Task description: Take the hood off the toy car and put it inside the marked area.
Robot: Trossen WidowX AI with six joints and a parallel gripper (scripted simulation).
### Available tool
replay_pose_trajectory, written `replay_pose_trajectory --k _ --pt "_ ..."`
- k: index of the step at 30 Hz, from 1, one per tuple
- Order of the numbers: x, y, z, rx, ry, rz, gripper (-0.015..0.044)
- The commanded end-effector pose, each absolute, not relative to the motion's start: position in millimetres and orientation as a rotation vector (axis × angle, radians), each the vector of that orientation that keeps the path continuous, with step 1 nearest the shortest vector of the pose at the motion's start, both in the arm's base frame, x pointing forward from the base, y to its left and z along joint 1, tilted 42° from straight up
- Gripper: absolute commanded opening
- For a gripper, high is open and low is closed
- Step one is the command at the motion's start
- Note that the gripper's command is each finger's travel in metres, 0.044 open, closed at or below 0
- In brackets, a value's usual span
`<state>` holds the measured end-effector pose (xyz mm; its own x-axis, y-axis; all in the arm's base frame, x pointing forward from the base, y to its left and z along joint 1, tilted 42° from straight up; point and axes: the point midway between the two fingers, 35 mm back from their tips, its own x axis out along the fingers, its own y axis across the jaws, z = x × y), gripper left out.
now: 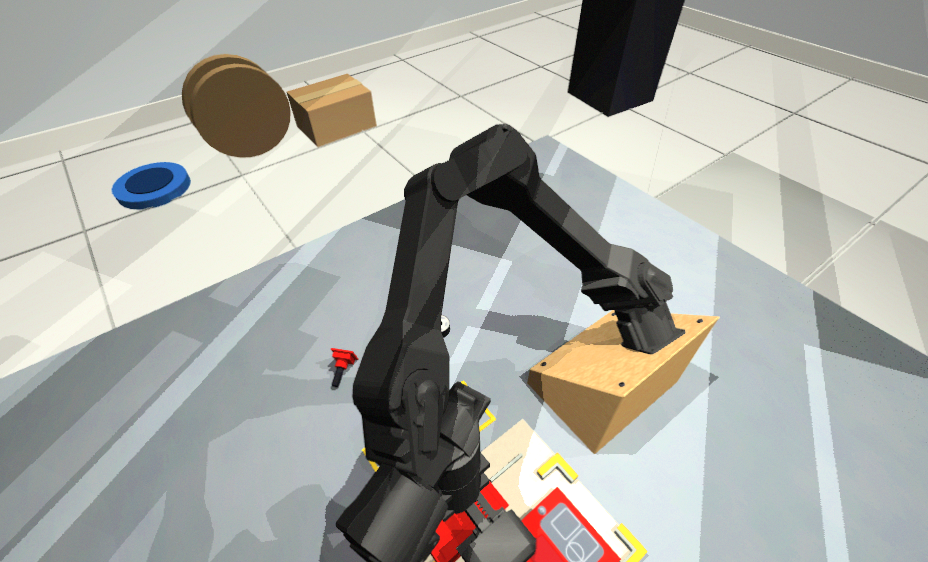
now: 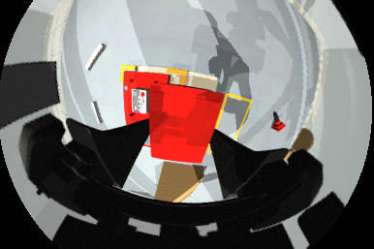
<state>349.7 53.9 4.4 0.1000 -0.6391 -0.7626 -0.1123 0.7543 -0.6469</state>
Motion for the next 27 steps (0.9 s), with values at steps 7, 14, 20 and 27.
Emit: replay_pose_trajectory --k 7,14,20,27 --pt "344 13 44 -0.656 1.428 -0.435 0.0000" --pt "335 -14 66 -0.659 1.426 -0.442 0.0000" --pt "324 -37 84 -0.663 1.424 -0.450 0.0000" --pt "314 -53 96 -0.667 1.423 -0.458 0.0000"
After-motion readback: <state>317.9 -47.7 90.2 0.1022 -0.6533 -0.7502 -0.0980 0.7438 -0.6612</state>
